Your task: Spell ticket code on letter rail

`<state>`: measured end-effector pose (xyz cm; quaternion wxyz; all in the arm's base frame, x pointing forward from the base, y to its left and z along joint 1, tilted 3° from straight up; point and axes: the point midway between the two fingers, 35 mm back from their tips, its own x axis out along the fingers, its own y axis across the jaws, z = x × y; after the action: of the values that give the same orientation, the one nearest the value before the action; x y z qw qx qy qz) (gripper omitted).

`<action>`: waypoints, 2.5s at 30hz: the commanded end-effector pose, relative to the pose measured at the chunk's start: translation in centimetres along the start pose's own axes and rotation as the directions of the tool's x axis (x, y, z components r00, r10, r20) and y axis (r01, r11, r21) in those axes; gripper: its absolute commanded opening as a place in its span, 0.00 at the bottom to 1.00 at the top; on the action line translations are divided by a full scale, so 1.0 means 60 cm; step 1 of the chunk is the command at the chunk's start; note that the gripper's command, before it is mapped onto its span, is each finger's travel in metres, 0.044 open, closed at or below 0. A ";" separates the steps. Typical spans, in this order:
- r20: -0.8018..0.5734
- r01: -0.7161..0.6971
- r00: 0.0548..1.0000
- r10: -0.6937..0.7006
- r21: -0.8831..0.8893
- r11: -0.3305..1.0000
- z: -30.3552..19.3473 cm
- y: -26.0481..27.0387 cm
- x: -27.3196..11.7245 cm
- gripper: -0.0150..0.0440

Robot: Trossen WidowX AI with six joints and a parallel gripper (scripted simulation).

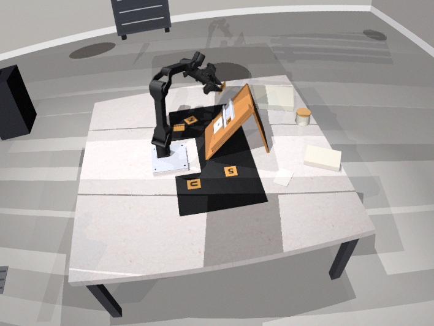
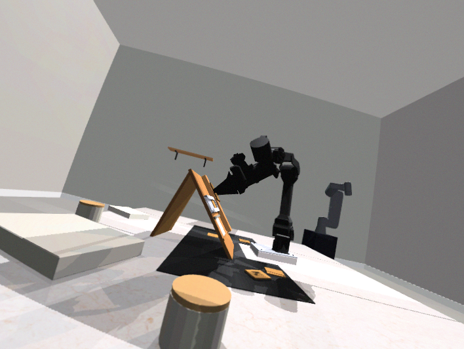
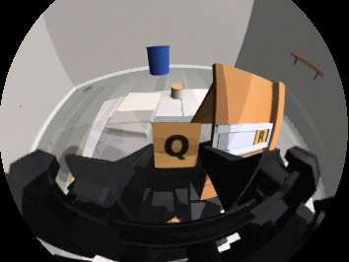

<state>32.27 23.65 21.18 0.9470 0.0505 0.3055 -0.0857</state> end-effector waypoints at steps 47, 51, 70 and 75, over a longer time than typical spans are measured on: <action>-0.007 0.002 1.000 -0.002 -0.060 0.998 -0.028 0.004 0.066 0.25; -0.007 0.002 1.000 -0.002 -0.060 0.998 -0.027 0.001 0.065 0.25; -0.007 0.002 1.000 -0.003 -0.061 0.998 -0.025 -0.015 0.065 0.25; -0.007 0.002 1.000 -0.003 -0.061 0.998 -0.025 -0.019 0.065 0.25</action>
<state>34.38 22.44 17.29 0.9460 0.0186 0.3137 -0.0801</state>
